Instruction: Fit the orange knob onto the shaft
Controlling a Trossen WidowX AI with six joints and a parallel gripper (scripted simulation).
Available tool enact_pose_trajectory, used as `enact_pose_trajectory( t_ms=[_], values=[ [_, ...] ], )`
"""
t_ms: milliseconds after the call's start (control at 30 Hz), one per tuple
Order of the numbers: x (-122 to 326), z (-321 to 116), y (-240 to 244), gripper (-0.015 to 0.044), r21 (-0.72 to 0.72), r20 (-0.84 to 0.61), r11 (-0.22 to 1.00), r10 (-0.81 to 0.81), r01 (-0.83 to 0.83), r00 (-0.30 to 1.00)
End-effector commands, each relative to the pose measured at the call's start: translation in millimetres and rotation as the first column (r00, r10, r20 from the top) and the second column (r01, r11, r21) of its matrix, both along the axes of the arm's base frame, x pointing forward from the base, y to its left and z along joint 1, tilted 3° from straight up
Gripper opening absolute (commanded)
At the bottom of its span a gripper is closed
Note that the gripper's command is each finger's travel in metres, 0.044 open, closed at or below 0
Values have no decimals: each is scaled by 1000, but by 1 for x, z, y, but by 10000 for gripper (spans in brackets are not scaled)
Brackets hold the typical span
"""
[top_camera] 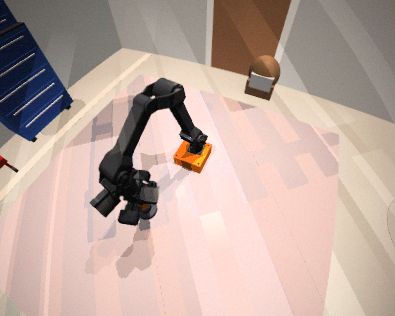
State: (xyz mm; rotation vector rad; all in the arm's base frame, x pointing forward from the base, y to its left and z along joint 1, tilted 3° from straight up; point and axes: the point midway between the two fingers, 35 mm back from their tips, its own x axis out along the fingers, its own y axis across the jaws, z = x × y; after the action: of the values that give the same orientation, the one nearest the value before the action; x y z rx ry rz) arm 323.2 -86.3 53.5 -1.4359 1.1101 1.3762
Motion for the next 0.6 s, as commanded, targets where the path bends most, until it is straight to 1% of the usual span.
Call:
enact_pose_trajectory(
  t_ms=[0, 567],
  values=[
    [1, 0, -1, 0, -4, 4, 1000, 7, -7, 1000],
    [-2, 3, 0, 0, -4, 4, 1000, 7, -7, 1000]
  ],
)
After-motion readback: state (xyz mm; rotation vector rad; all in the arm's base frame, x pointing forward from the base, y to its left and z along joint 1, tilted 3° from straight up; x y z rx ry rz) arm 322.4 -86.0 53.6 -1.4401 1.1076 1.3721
